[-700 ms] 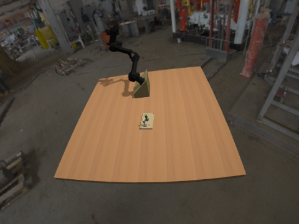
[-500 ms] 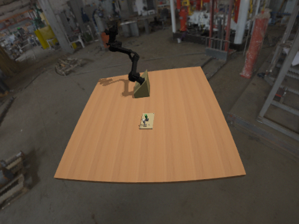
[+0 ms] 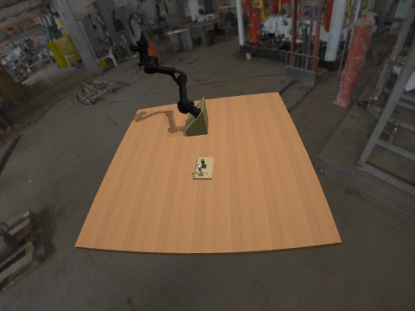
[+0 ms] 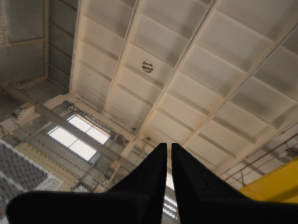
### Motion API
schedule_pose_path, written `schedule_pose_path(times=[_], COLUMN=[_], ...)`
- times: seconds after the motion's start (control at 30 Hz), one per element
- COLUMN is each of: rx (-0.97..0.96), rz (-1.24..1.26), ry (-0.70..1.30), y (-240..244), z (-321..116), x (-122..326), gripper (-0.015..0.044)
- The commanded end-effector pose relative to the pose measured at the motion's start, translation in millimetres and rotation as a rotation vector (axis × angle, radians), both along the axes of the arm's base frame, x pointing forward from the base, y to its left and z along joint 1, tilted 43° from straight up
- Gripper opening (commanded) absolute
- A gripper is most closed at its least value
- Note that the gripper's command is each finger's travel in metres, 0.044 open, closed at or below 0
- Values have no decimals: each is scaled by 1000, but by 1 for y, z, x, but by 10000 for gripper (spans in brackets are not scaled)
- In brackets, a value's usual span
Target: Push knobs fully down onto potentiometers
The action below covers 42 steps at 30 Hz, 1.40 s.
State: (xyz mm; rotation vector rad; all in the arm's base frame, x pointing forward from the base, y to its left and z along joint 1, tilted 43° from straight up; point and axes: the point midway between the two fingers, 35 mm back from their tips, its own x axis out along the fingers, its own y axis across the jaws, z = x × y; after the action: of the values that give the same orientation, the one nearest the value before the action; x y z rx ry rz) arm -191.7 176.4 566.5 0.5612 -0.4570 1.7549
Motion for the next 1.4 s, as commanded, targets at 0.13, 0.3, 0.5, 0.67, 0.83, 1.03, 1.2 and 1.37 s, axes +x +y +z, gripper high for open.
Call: schedule_pose_path(times=[0.13, 0.3, 0.5, 0.67, 0.83, 1.03, 1.2, 1.37], rx=[143, 219, 312, 385, 451, 527, 582, 630], rz=[3, -11, -20, -40, -76, -129, -185, -255], ry=[110, 202, 287, 359, 433, 527, 607, 685], y=[-32, -50, -74, -92, -108, -126, -140, -153], z=[41, 59, 76, 86, 93, 95, 92, 85], x=[50, 88, 131, 168, 207, 255, 297, 338], gripper=[0, 0, 0, 0, 0, 0, 0, 0])
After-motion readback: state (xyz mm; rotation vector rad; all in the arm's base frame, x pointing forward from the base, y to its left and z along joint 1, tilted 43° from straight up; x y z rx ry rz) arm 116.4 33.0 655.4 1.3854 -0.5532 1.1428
